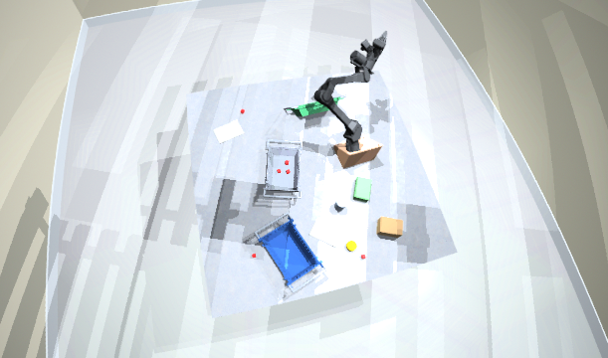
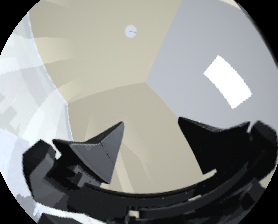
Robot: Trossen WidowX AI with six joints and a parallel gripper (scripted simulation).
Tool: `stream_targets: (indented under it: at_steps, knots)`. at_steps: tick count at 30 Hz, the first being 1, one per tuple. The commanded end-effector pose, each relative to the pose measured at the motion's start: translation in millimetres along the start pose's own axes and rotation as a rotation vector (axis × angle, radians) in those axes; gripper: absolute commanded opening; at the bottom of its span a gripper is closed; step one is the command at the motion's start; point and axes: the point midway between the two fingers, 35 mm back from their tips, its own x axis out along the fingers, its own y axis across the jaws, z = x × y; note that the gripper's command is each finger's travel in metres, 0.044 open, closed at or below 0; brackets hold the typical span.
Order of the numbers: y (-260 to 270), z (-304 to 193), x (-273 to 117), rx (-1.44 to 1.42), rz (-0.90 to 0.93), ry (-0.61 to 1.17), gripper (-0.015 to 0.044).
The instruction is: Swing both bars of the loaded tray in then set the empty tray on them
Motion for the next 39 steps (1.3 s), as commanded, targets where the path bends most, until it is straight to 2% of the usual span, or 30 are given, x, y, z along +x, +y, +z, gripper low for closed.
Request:
stream_targets:
  at_steps: [1, 8, 12, 18, 24, 32, 39]
  knots:
    - [0.0, 0.0, 0.0, 0.000, 0.000, 0.000, 0.0374]
    - [0.8, 0.0, 0.1, 0.003, 0.002, 0.001, 0.0190]
    - [21.1, 0.4, 0.7, 0.072, 0.058, 0.025, 0.0090]
    - [83.9, 10.8, -5.9, 0.262, 0.238, 0.094, 0.0090]
    - [153.4, 34.5, -28.7, 0.438, 0.453, 0.170, 0.0090]
    - [231.5, 84.8, -82.0, 0.608, 0.754, 0.262, 0.0090]
    - [277.1, 142.5, -148.0, 0.703, 1.030, 0.323, 0.0090]
